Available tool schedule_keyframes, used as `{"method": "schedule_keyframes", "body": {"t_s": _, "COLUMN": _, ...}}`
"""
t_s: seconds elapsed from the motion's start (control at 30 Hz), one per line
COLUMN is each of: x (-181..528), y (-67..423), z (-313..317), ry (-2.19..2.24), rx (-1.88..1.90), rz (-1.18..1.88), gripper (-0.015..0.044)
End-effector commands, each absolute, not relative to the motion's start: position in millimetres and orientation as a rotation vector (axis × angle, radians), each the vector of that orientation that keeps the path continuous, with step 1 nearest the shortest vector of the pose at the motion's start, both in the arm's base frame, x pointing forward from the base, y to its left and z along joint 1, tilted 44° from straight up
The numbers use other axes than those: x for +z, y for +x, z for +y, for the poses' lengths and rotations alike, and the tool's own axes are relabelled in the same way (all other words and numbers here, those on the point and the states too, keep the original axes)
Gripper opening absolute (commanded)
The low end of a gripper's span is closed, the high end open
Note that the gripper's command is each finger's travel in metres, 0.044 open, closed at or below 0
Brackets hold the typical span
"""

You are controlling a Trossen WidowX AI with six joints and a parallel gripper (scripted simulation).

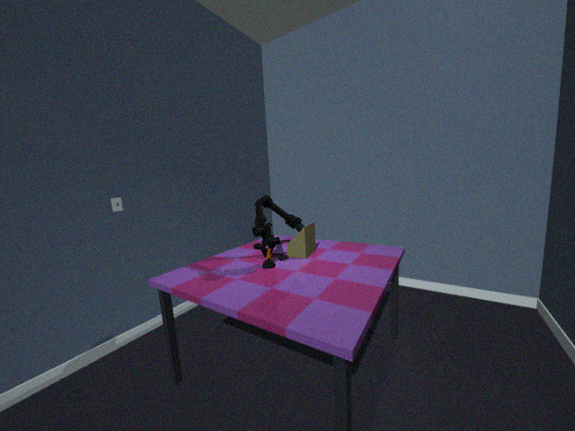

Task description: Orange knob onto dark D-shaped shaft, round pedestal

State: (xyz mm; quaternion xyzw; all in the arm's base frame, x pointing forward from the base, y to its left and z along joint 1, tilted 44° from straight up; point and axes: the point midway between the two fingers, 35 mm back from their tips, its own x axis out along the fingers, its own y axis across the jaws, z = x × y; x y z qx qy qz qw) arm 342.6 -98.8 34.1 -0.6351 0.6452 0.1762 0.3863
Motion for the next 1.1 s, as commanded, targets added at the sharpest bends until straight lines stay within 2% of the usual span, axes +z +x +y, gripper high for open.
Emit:
{"method": "schedule_keyframes", "body": {"t_s": 0.0, "x": 33.7, "y": 342.1, "z": -98.8, "ry": -1.622, "rx": 0.452, "rz": 1.644, "gripper": 0.0000}}
{"method": "schedule_keyframes", "body": {"t_s": 0.47, "x": 36.9, "y": 340.1, "z": -95.9, "ry": -1.622, "rx": 0.453, "rz": 1.644, "gripper": 0.0000}}
{"method": "schedule_keyframes", "body": {"t_s": 0.73, "x": 37.2, "y": 342.4, "z": -98.0, "ry": -1.768, "rx": 0.636, "rz": 1.641, "gripper": 0.0000}}
{"method": "schedule_keyframes", "body": {"t_s": 1.07, "x": 35.1, "y": 343.1, "z": -98.9, "ry": -1.773, "rx": 0.643, "rz": 1.641, "gripper": 0.0000}}
